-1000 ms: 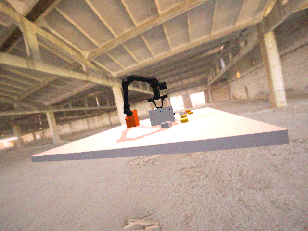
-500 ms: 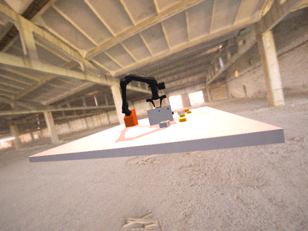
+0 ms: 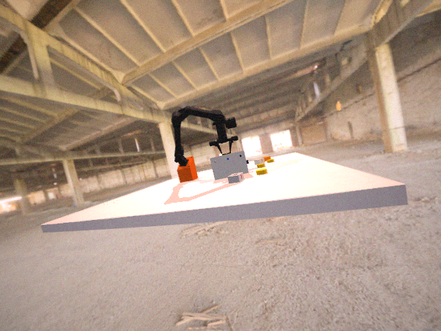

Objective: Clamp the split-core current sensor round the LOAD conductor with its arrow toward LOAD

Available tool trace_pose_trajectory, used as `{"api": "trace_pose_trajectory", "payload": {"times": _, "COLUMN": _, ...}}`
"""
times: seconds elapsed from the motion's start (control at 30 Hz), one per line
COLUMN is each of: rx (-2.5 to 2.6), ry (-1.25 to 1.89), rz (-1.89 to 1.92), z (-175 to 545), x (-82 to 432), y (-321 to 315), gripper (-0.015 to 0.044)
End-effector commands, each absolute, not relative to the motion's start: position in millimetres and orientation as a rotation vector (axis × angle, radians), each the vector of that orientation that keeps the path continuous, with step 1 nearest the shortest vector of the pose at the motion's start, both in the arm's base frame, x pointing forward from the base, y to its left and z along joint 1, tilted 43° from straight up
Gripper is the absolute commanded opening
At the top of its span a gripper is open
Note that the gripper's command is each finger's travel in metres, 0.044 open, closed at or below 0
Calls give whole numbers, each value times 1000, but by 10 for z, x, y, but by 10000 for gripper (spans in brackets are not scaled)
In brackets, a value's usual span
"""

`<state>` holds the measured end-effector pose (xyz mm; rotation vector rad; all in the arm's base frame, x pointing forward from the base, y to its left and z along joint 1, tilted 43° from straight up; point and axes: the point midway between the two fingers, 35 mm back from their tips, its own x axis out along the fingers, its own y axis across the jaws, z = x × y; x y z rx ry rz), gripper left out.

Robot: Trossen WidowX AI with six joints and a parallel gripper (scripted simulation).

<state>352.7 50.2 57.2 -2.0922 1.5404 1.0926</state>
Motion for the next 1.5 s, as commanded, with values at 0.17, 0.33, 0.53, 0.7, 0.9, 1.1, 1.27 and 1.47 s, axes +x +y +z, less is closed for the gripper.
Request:
{"api": "trace_pose_trajectory", "payload": {"times": 0.17, "rx": -2095, "ry": 1538, "rz": 1093, "z": 576, "x": 3525, "y": 516, "gripper": 0}}
{"api": "trace_pose_trajectory", "payload": {"times": 0.33, "rx": -2095, "ry": 1538, "rz": 1093, "z": 576, "x": 3525, "y": 516, "gripper": 0}}
{"api": "trace_pose_trajectory", "payload": {"times": 0.53, "rx": -2095, "ry": 1538, "rz": 1093, "z": 576, "x": 3525, "y": 516, "gripper": 0}}
{"api": "trace_pose_trajectory", "payload": {"times": 0.7, "rx": -2095, "ry": 1538, "rz": 1093, "z": 576, "x": 3525, "y": 516, "gripper": 79}}
{"api": "trace_pose_trajectory", "payload": {"times": 0.9, "rx": -2095, "ry": 1538, "rz": 1093, "z": 576, "x": 3525, "y": 516, "gripper": 236}}
{"api": "trace_pose_trajectory", "payload": {"times": 1.1, "rx": -2095, "ry": 1538, "rz": 1093, "z": 576, "x": 3525, "y": 516, "gripper": 394}}
{"api": "trace_pose_trajectory", "payload": {"times": 1.27, "rx": -2095, "ry": 1538, "rz": 1093, "z": 576, "x": 3525, "y": 516, "gripper": 440}}
{"api": "trace_pose_trajectory", "payload": {"times": 1.47, "rx": -2098, "ry": 1532, "rz": 1092, "z": 529, "x": 3542, "y": 462, "gripper": 440}}
